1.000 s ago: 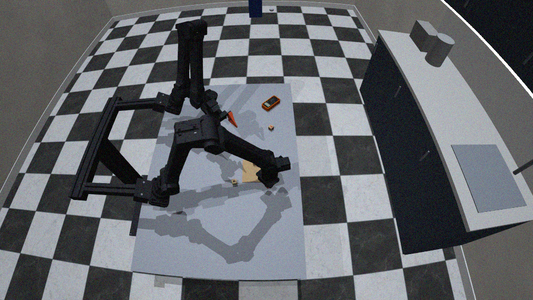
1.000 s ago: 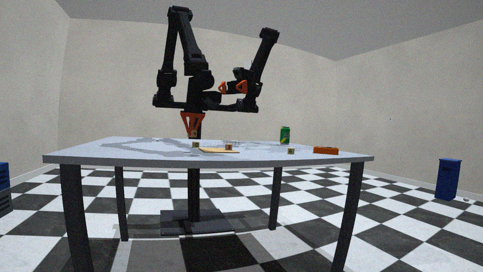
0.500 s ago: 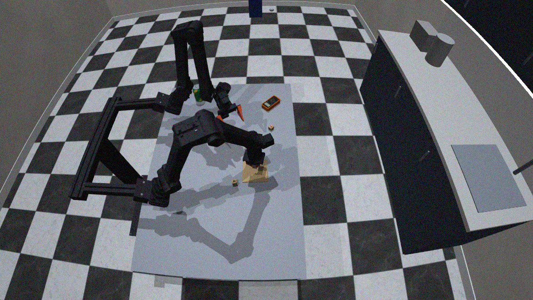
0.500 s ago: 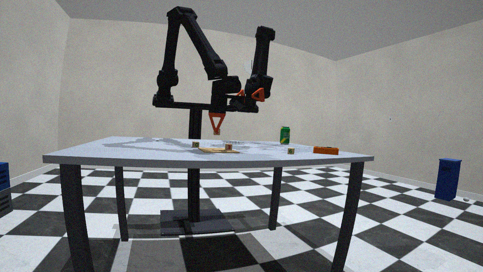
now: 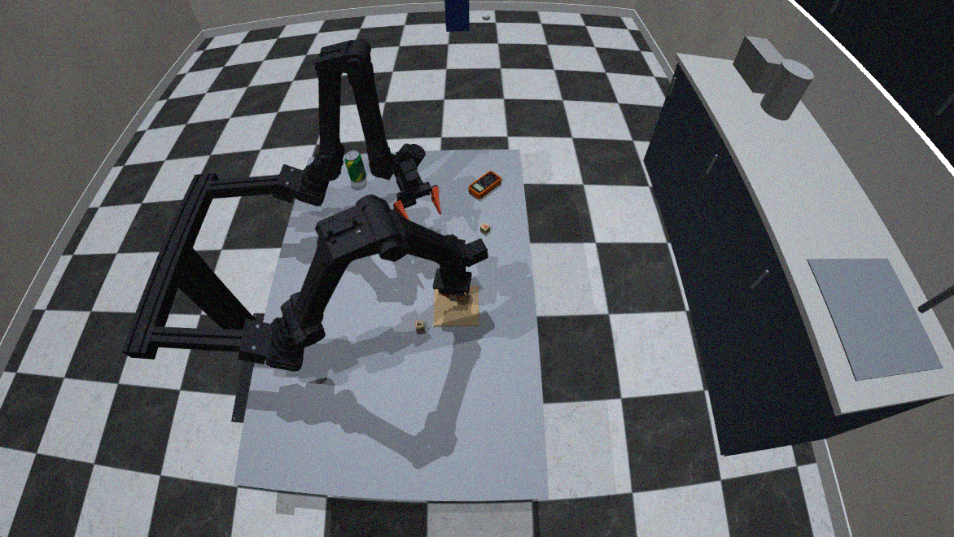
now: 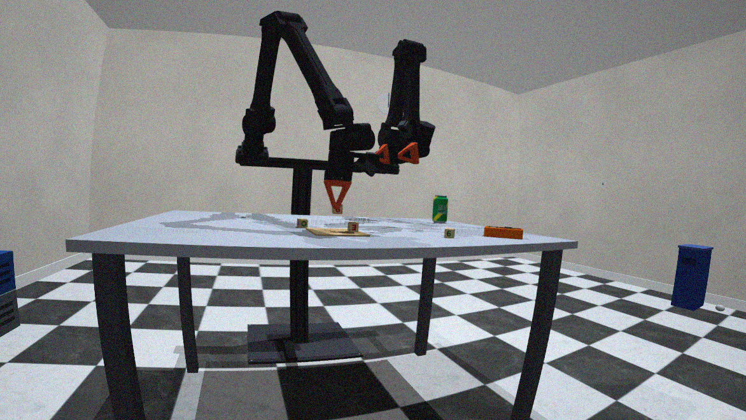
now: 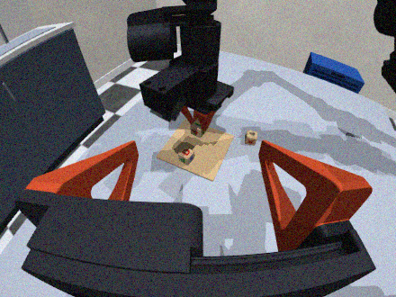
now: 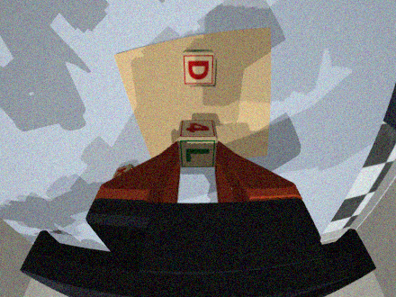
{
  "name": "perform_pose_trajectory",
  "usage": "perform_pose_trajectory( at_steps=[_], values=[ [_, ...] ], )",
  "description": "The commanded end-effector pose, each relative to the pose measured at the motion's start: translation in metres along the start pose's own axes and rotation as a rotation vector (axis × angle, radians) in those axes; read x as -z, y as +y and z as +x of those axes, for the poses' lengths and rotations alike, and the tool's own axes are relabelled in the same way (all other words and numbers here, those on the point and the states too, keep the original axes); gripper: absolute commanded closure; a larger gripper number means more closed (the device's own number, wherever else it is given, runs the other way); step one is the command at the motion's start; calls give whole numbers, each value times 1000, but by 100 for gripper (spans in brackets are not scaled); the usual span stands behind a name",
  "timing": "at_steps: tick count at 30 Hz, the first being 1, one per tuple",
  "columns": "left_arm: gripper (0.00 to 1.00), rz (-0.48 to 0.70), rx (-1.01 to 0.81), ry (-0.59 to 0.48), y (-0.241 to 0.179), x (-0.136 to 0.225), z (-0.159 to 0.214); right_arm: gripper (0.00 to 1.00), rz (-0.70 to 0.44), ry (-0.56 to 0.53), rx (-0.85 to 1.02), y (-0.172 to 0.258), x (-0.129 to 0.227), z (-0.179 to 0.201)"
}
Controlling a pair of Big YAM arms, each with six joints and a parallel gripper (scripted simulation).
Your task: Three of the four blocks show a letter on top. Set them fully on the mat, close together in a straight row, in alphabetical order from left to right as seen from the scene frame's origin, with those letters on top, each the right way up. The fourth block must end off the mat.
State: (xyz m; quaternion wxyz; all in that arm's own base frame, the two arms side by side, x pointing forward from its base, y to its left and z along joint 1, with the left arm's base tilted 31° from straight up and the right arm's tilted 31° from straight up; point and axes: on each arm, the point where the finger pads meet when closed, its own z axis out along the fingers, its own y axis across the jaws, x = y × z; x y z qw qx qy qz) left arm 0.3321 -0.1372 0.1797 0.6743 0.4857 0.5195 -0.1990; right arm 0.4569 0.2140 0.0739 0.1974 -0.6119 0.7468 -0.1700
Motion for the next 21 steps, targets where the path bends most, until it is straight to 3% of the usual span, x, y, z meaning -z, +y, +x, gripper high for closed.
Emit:
perform_pose_trajectory(
  at_steps=[1,9,15,21],
  values=[
    [0,0,-10,2,6,-1,0,80,25,-18,3,-18,-6,-6],
    [0,1,-20,-4,3,-1,-2,80,25,-21,10,-20,-29,-13],
    [0,1,-20,-4,3,-1,-2,80,37,-27,-1,-32,-24,-9],
    [0,1,-20,-4,3,-1,-2,80,7,-9,19,-4,-53,-4]
  ],
)
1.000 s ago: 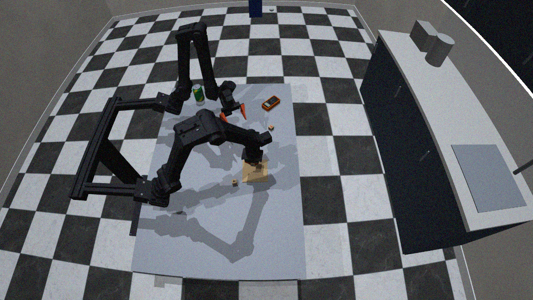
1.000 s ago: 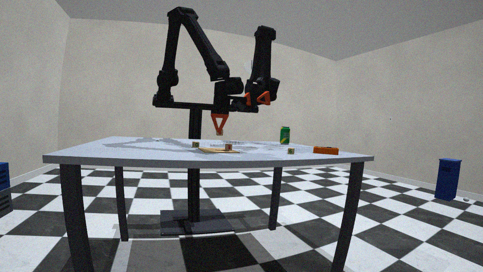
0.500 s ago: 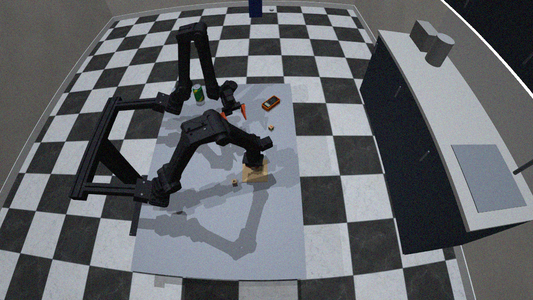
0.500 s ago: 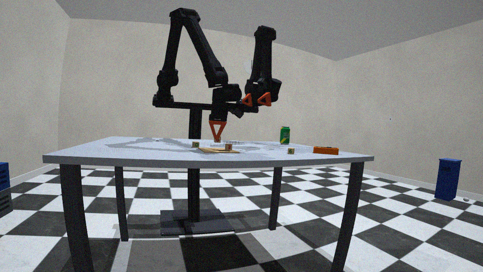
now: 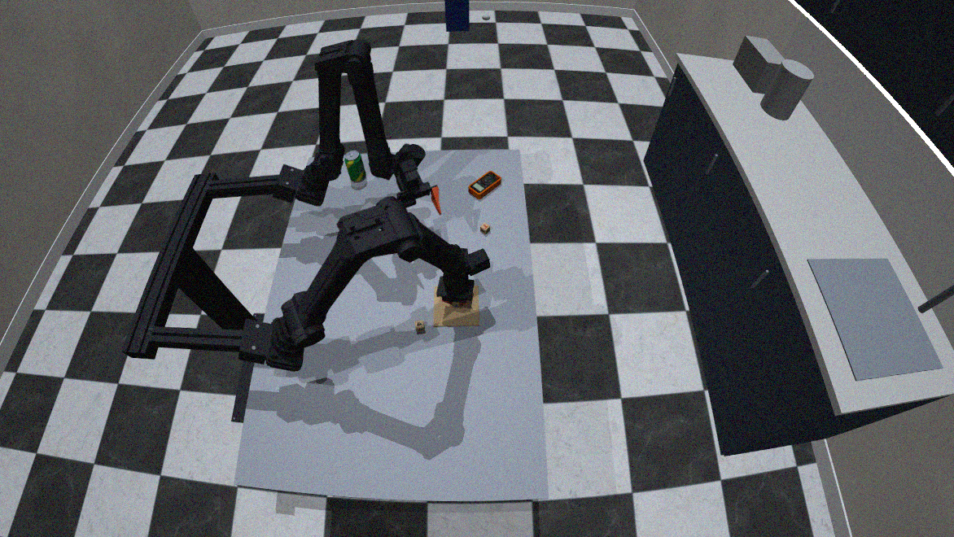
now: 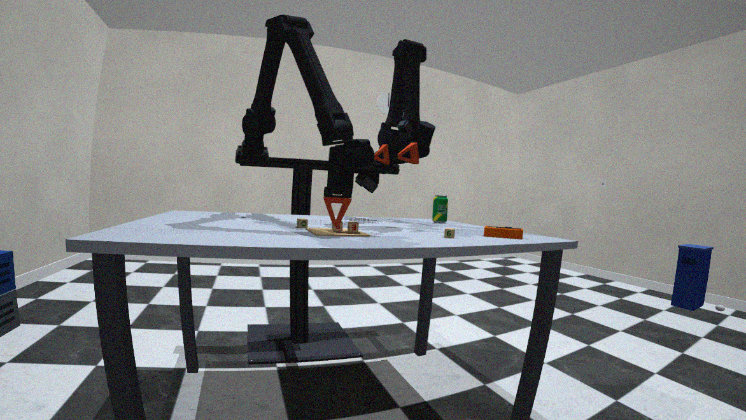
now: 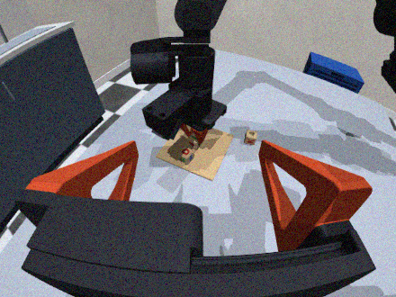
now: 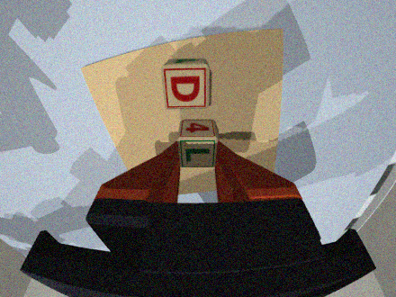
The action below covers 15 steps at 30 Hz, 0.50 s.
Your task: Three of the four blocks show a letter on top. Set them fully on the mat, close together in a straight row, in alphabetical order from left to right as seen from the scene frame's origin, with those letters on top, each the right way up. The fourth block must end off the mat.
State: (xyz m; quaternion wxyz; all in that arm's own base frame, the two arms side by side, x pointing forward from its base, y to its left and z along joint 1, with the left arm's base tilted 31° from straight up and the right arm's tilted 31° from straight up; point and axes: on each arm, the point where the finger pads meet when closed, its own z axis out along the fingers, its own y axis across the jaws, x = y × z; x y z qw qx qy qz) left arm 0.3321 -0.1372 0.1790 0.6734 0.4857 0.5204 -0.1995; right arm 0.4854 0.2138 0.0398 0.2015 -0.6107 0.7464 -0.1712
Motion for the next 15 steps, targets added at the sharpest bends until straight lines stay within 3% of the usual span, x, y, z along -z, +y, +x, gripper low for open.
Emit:
perform_pose_trajectory(
  at_steps=[1,5,7,10,11,15],
  values=[
    [0,0,-22,-6,4,-1,-3,80,0,-5,22,4,-4,-1],
    [0,0,-22,-6,4,-1,-3,39,18,-22,12,-5,19,-9],
    [0,0,-22,-6,4,-1,-3,39,18,-22,12,-5,19,-9],
    [0,0,-22,-6,4,-1,-3,5,16,-21,7,-2,35,-9],
    [0,0,-22,-6,4,-1,-3,0,16,-22,7,-2,41,-9],
    [0,0,-22,-6,4,-1,-3,0,21,-26,4,-5,59,-11]
  ],
)
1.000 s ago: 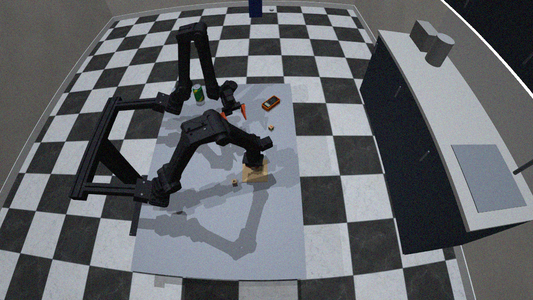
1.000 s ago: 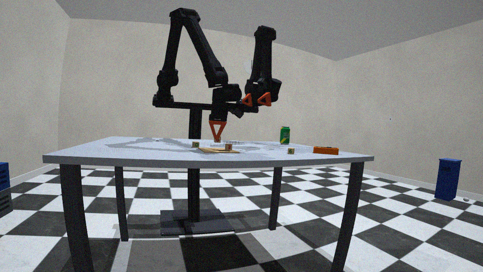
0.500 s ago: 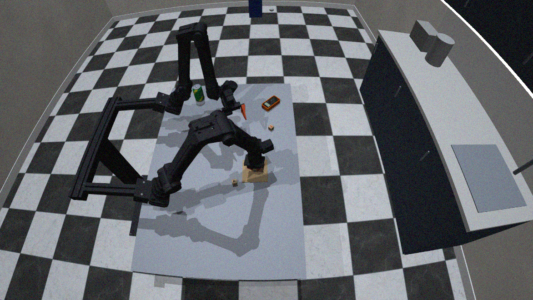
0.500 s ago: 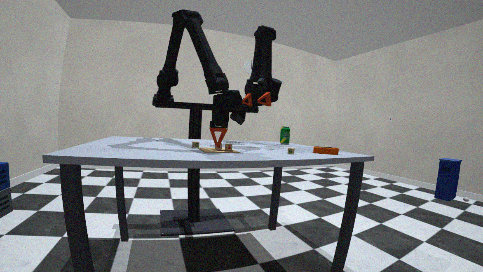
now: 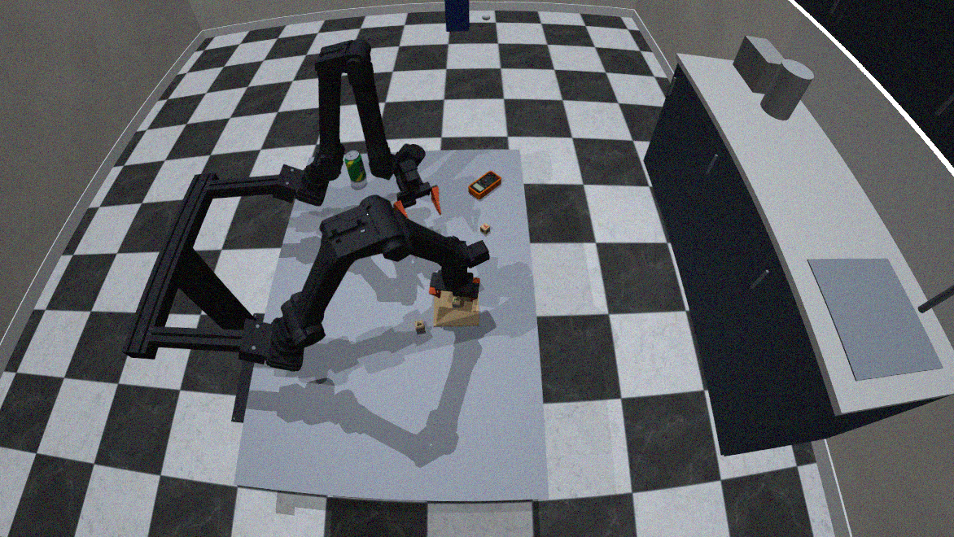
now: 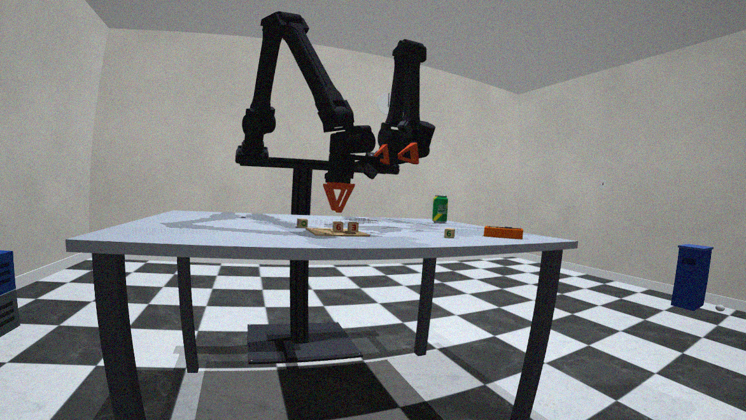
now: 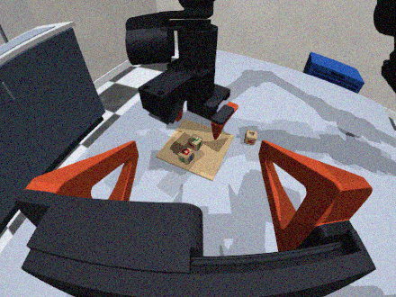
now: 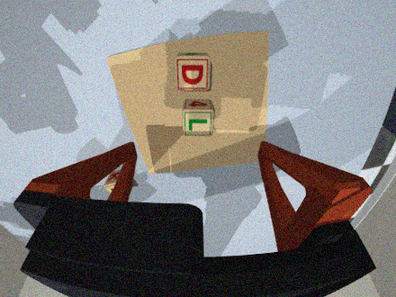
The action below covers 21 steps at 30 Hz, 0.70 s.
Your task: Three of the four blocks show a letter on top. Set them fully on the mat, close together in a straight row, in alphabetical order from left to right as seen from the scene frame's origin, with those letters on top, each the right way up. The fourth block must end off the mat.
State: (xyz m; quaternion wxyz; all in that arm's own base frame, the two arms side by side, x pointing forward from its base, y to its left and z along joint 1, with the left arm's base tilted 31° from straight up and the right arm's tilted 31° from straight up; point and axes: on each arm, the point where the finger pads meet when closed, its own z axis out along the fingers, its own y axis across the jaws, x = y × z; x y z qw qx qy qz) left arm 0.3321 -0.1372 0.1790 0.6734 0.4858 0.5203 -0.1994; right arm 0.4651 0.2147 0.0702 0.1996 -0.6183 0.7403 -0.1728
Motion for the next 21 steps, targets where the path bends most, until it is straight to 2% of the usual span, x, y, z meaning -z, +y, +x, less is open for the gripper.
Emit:
perform_pose_trajectory(
  at_steps=[1,4,5,7,9,14,16,19,21],
  values=[
    [0,0,-21,-6,4,-1,-3,11,27,-28,-21,-10,27,-12],
    [0,-23,-3,6,11,4,-5,45,36,-68,-65,-18,29,-31],
    [0,-31,16,14,12,6,-4,51,34,-88,-92,-19,26,-41],
    [0,-60,46,35,17,12,-5,51,33,-145,-170,-24,22,-69],
    [0,-60,46,35,17,12,-5,51,33,-145,-170,-24,22,-69],
    [0,-189,109,110,50,34,-11,51,-4,-337,-358,-45,29,-172],
    [0,-255,144,150,64,46,-14,51,-45,-382,-432,-49,31,-215],
    [0,-359,191,212,86,65,-18,51,-93,-383,-518,-51,29,-267],
    [0,-437,226,257,102,80,-21,51,-111,-345,-560,-50,24,-293]
  ],
)
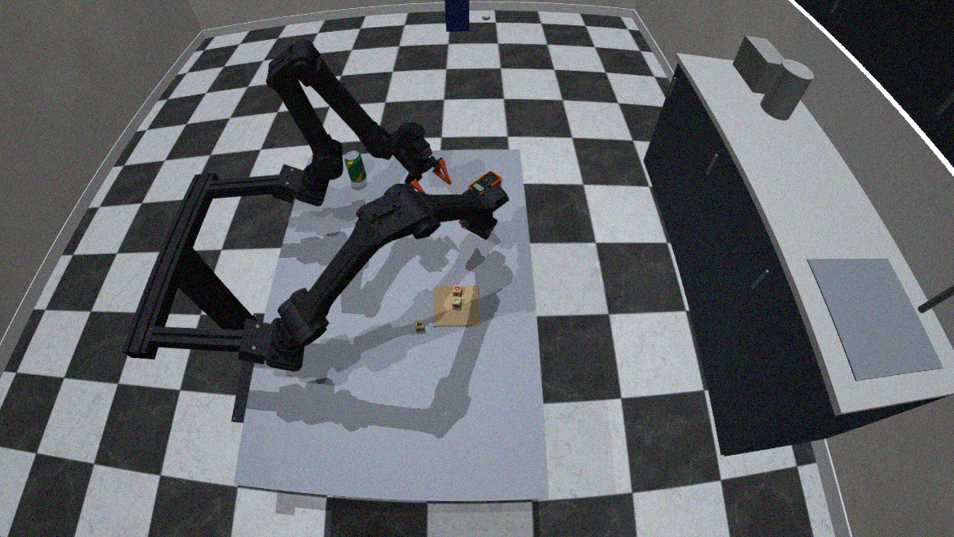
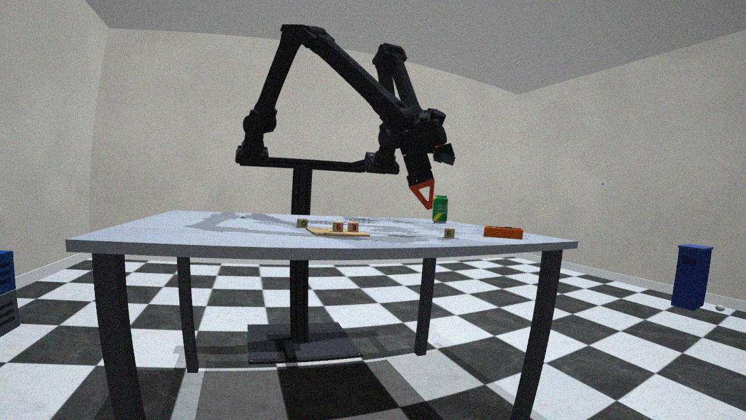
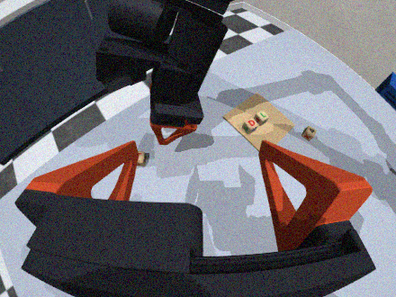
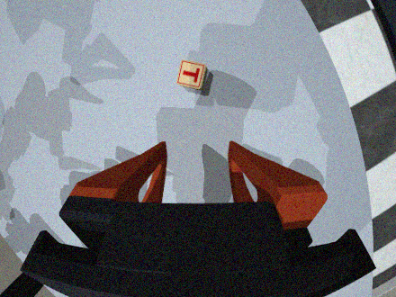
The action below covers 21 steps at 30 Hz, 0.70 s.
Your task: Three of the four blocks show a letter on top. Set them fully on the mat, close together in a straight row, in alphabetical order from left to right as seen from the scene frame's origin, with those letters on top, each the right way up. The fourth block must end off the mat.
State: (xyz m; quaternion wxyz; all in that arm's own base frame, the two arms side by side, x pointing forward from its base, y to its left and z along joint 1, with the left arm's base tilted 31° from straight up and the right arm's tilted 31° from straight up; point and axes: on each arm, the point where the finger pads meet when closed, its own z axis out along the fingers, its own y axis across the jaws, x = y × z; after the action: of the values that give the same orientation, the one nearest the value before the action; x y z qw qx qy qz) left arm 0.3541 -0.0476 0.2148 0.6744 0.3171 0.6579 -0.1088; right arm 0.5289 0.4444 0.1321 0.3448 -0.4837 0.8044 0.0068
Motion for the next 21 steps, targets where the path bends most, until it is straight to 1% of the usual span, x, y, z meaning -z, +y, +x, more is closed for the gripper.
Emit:
perform_pose_trajectory(
  at_steps=[1,3,5,6,11,15,17,21],
  values=[
    [0,-92,47,71,38,10,-24,51,-16,50,-178,19,-23,-53],
    [0,-147,69,102,51,16,-28,51,0,96,-198,23,-30,-59],
    [0,-147,69,102,51,16,-28,51,0,96,-198,23,-30,-59],
    [0,-178,80,120,59,19,-30,51,22,130,-219,15,-35,-57],
    [0,-270,123,171,82,29,-34,51,91,232,-236,15,-43,-60],
    [0,-298,116,186,89,31,-36,51,134,282,-226,20,-45,-63],
    [0,-302,102,175,93,30,-45,51,147,294,-222,21,-48,-65],
    [0,-298,106,178,93,30,-43,51,159,302,-207,21,-48,-67]
  ],
)
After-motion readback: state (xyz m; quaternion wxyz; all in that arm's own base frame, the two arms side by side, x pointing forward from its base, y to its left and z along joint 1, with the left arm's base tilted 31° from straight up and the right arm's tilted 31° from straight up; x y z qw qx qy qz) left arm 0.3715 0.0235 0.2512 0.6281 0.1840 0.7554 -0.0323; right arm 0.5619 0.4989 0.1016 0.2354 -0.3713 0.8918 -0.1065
